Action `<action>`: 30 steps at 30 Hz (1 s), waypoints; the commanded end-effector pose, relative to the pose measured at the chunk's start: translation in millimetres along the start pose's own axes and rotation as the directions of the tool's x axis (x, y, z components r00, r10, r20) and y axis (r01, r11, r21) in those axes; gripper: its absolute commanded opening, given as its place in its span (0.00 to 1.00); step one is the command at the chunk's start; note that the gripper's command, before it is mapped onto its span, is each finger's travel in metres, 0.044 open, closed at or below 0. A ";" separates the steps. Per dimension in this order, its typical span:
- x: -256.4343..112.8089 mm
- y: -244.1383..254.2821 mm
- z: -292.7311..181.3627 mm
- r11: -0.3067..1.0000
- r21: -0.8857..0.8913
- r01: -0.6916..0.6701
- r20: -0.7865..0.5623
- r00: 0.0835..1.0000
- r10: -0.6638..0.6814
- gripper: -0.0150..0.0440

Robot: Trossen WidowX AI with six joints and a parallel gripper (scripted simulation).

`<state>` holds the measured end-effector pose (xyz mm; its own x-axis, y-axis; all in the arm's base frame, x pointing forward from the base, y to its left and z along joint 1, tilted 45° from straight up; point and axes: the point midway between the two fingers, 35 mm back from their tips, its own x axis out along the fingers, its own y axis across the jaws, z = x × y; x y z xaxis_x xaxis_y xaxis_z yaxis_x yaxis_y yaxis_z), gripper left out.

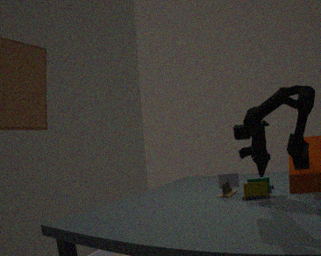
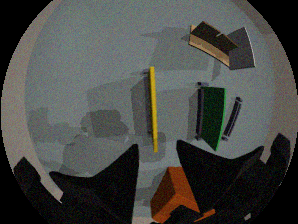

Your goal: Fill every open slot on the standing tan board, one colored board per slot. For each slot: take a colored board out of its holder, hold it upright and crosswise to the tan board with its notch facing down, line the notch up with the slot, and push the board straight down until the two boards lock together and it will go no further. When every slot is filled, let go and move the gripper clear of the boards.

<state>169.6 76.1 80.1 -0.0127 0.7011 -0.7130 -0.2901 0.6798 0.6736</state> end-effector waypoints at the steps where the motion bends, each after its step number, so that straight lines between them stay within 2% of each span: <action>1: 7.9 0.7 -1.4 1.000 0.005 -0.006 -0.002 1.000 0.006 0.56; 30: 53.7 0.9 -1.3 1.000 0.005 -0.008 -0.001 1.000 0.009 0.56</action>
<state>168.9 110.2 45.9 -0.0115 0.7035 -0.7106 -0.2910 0.6775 0.6755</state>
